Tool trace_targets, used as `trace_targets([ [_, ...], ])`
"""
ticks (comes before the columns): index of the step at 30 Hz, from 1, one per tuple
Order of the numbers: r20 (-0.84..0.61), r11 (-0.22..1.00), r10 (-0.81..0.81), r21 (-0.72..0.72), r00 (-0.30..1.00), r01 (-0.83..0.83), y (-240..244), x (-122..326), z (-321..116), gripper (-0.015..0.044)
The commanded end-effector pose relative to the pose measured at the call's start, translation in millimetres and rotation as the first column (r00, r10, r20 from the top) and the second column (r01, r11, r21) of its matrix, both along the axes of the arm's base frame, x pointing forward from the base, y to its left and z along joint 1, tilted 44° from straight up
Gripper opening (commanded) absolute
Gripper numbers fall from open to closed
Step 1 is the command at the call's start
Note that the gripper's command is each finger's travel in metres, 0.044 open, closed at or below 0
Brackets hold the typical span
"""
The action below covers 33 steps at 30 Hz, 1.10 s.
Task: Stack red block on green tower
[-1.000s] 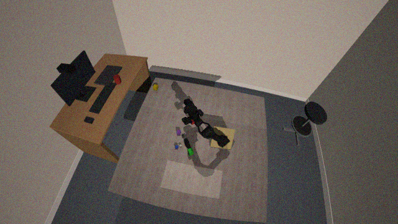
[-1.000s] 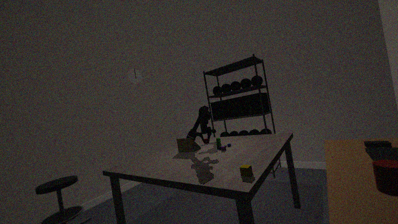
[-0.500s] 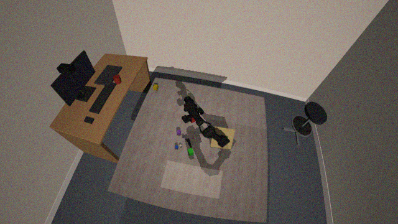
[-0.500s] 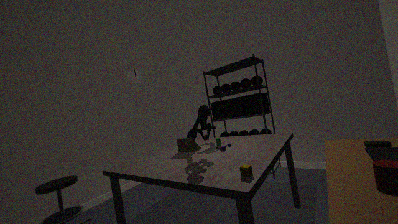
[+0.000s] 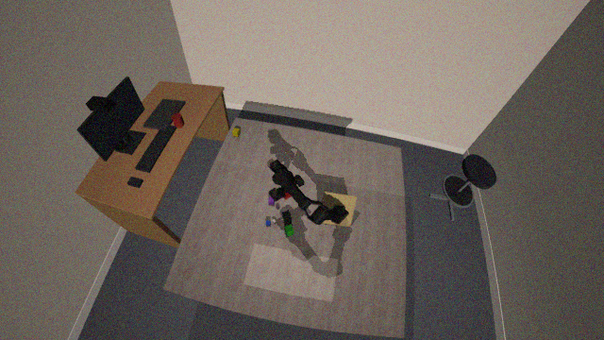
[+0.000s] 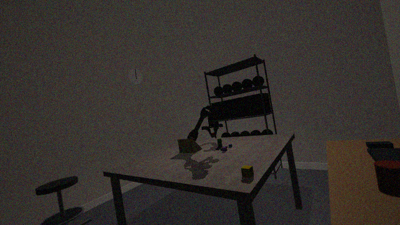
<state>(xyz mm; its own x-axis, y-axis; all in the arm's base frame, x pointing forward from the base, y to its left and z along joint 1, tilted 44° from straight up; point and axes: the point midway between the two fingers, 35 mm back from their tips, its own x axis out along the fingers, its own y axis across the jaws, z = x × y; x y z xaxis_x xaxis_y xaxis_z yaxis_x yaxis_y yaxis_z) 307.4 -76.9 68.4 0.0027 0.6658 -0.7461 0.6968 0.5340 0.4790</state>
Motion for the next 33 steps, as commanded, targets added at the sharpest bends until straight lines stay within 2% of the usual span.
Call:
trace_targets([
  [1,-0.001,1.0,-0.007,0.005,1.0,0.007,19.9,-1.0,19.4,0.0],
  [11,0.02,1.0,0.008,-0.024,1.0,-0.007,58.9,-11.4,53.3,0.0],
  [24,0.001,1.0,0.001,0.031,1.0,-0.001,119.8,-42.3,104.3,0.0],
  [33,-0.002,0.999,0.001,0.038,1.0,-0.001,133.0,-47.4,101.6,0.0],
])
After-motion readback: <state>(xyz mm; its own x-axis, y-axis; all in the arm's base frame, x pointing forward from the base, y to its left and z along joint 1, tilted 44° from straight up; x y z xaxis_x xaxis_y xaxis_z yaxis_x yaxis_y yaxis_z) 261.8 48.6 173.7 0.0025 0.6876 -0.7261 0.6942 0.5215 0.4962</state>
